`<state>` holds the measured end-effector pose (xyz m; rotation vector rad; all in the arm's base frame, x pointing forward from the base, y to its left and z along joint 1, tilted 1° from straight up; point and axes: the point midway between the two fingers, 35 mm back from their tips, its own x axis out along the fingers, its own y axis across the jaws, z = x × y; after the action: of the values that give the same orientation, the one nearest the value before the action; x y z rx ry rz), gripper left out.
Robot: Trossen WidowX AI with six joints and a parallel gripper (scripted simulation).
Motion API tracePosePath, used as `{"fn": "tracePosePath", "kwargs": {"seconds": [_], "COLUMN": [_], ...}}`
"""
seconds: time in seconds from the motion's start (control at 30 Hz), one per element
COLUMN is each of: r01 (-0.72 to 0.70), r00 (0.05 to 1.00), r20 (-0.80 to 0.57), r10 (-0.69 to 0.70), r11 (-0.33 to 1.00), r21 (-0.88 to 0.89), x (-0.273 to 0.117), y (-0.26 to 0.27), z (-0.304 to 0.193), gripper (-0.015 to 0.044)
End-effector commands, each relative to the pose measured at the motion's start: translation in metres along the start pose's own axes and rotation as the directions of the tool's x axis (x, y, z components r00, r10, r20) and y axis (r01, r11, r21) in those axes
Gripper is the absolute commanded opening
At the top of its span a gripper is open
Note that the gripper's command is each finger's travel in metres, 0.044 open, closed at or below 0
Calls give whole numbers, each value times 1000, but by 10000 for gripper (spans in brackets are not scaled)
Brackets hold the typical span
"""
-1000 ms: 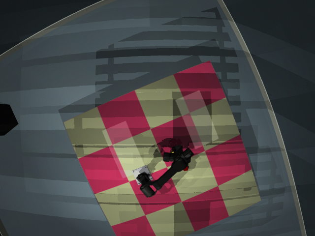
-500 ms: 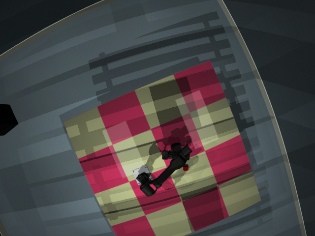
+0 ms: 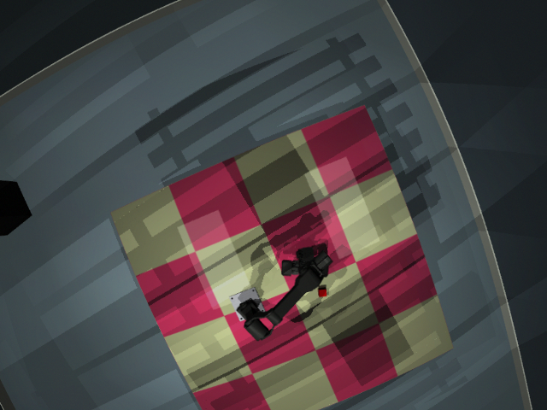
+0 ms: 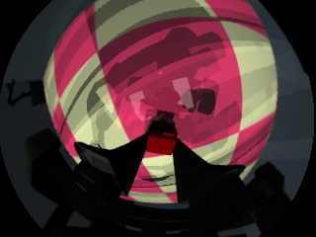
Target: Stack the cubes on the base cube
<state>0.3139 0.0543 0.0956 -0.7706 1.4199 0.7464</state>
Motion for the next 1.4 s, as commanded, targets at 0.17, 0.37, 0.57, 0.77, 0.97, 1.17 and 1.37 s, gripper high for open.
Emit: {"fn": "tracePosePath", "kwargs": {"seconds": [0.17, 0.37, 0.57, 0.77, 0.97, 1.17, 1.37], "r01": [-2, -2, -2, -2, -2, -1, -1], "r00": [1000, 1000, 1000, 1000, 1000, 1000, 1000], "r20": [2, 2, 2, 2, 2, -1, -1], "r10": [2, 2, 2, 2, 2, 1, 1], "r11": [1000, 1000, 1000, 1000, 1000, 1000, 1000], "r21": [5, 5, 5, 5, 5, 0, 0], "x": [2, 3, 3, 3, 3, -9, -18], "y": [1, 1, 1, 1, 1, 0, 0], "z": [0, 0, 0, 0, 0, 0, 0], "gripper": [105, 105, 105, 184, 205, 205, 205]}}
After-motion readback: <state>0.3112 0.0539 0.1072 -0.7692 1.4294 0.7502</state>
